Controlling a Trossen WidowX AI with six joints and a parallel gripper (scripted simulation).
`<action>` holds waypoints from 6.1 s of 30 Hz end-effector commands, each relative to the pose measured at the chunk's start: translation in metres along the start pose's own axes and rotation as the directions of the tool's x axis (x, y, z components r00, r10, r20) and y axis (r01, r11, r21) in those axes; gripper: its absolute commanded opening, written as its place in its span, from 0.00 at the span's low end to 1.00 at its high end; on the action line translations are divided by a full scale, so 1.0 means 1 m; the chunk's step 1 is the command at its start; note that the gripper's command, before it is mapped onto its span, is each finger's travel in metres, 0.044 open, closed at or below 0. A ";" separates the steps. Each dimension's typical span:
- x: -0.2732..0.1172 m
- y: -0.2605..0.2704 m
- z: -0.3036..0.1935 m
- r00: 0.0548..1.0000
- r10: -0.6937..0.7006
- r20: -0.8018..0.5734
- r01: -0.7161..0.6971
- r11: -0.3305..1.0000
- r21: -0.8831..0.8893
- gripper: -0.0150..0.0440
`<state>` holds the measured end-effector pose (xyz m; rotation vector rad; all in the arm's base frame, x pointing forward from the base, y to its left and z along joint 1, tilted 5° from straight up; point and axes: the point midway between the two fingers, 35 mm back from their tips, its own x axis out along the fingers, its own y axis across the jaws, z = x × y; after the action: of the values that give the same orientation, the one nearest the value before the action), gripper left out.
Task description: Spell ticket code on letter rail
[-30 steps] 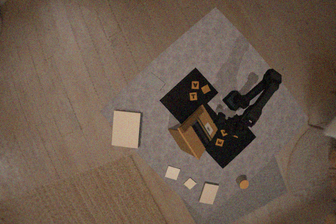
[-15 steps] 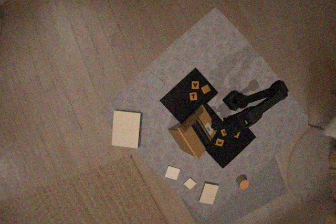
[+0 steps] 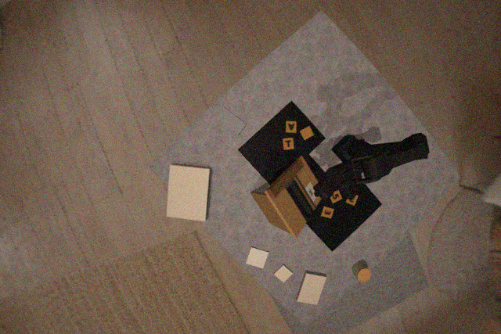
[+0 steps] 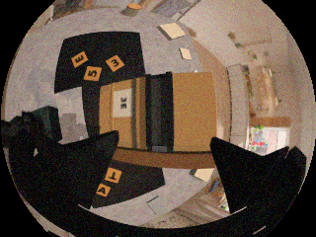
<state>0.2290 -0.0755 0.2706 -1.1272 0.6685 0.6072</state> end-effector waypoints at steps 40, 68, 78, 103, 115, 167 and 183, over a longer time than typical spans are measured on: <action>0.115 0.076 0.121 0.934 0.350 0.068 -0.188 0.644 -0.742 0.83; 0.198 0.281 0.193 0.802 0.530 -0.275 0.077 -0.549 -0.833 0.83; 0.223 0.299 0.183 0.802 0.530 -0.275 0.077 -0.549 -0.832 0.83; 0.238 0.309 0.178 0.802 0.530 -0.275 0.077 -0.549 -0.832 0.83; 0.238 0.309 0.178 0.802 0.530 -0.275 0.077 -0.549 -0.832 0.80; 0.220 0.304 0.181 0.802 0.531 -0.275 0.077 -0.549 -0.832 0.25; 0.214 0.301 0.182 0.801 0.531 -0.275 0.077 -0.549 -0.832 0.25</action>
<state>0.1797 0.2121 -0.0225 -2.4791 -0.3531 2.2812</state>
